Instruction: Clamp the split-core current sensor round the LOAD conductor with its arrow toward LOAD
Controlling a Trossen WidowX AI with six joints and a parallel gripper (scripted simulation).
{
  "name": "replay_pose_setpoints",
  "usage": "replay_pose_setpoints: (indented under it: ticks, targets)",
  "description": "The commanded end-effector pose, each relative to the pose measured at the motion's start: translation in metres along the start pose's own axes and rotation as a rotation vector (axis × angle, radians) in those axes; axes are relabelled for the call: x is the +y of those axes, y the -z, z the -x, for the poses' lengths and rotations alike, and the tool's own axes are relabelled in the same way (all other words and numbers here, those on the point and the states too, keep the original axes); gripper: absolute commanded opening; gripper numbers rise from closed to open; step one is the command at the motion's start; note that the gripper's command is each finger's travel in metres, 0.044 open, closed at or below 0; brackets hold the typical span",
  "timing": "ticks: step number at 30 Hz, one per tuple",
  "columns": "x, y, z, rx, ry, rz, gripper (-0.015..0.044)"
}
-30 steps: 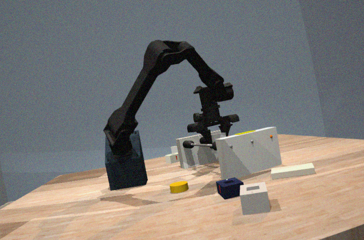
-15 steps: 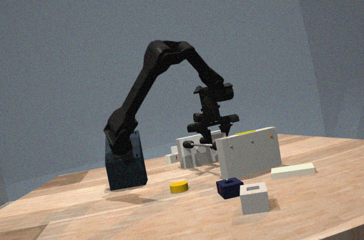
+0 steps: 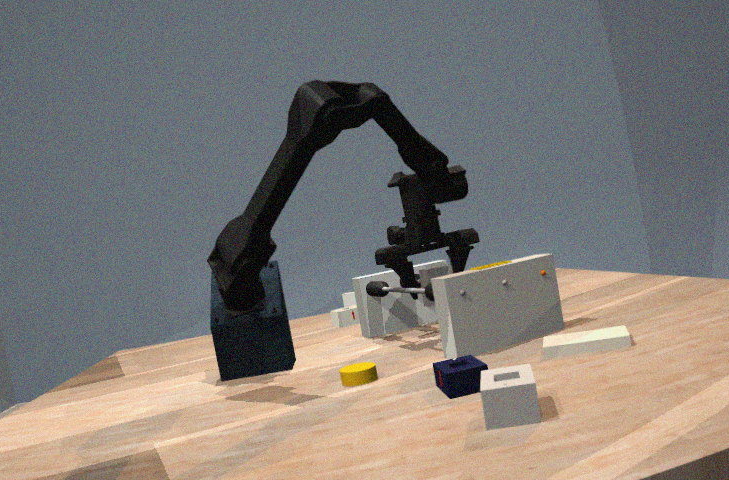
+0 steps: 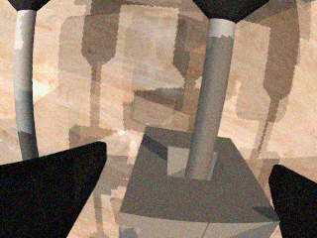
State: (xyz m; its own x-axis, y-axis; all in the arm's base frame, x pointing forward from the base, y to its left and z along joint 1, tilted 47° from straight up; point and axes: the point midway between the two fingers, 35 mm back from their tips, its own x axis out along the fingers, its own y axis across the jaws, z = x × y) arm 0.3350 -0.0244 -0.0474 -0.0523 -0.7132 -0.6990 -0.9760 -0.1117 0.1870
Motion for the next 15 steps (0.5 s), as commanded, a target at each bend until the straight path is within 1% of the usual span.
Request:
replay_pose_setpoints:
  ticks: [1,3,4,9,11,15]
  targets:
    - [0.000,0.000,0.000,-0.001,-0.001,-0.001,0.0440]
    - [0.000,0.000,0.002,-0.001,-0.001,-0.001,0.0440]
    - [-0.002,0.000,0.009,-0.003,-0.003,-0.001,0.0440]
    - [-0.006,0.001,0.080,-0.007,-0.025,-0.004,0.0440]
    - [-0.004,0.002,0.099,-0.005,-0.033,-0.006,0.0440]
    - [-0.003,0.002,0.101,-0.005,-0.034,-0.006,0.0440]
